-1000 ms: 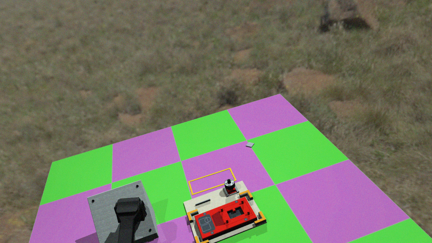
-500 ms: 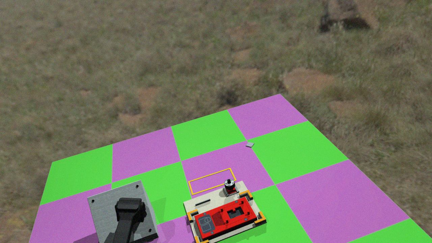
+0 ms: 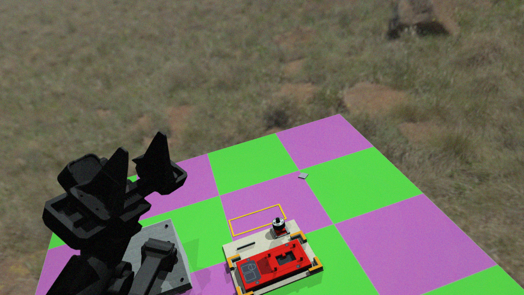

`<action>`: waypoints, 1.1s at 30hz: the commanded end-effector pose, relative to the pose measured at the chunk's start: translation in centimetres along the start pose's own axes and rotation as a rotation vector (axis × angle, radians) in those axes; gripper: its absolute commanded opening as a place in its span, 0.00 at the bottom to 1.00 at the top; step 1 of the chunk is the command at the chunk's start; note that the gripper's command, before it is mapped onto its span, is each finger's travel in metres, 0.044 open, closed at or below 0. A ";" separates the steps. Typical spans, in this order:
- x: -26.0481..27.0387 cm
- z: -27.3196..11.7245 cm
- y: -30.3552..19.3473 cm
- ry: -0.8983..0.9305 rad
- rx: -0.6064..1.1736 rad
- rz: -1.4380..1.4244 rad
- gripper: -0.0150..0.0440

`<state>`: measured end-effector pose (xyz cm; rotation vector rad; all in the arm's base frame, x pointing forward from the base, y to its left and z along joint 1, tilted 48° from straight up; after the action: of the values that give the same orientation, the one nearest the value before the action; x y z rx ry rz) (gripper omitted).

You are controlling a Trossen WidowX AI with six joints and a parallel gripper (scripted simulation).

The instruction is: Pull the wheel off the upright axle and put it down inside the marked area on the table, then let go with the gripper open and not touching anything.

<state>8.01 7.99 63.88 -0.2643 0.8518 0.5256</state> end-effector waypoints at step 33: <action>40.1 4.3 -4.9 0.910 1.087 0.619 0.76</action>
<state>33.52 19.30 39.63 0.7069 1.9395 0.5168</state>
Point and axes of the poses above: the point midway between the two fingers, 35 mm back from their tips, its own z axis out along the fingers, its own x axis across the jaws, y = z × x, the point moved 10 cm from there along -z, back along the fingers, and after that the axes turned 10 degrees about z, right-handed, at the moved point
